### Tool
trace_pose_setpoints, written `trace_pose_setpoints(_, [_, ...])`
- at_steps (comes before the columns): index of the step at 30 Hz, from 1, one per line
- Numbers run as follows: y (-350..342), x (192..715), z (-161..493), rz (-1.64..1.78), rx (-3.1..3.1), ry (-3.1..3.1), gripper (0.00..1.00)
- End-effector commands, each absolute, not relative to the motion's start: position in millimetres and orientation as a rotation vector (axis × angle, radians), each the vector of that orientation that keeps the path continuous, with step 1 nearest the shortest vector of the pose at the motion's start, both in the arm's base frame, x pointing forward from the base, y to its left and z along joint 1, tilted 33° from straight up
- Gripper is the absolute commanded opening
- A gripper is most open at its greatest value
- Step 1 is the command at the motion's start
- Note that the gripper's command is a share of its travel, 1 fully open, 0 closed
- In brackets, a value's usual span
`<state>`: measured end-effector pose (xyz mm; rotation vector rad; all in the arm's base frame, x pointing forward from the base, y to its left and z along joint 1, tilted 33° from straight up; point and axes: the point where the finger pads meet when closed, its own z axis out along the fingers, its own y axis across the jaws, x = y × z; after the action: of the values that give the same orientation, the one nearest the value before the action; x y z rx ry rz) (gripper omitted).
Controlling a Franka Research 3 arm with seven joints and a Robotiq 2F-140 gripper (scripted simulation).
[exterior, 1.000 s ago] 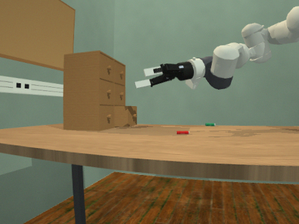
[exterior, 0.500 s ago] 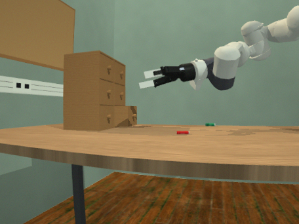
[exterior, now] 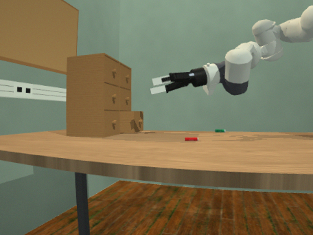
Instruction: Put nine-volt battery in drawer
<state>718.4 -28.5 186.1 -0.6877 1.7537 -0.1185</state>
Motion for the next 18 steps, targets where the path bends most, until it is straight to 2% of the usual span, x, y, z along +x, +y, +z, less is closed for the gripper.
trace_pose_setpoints(1, [-41, 718, 194, -0.165, -0.669, 1.734, 1.0])
trace_pose_setpoints(18, [-81, 710, 207, -0.271, -0.596, 1.73, 1.0])
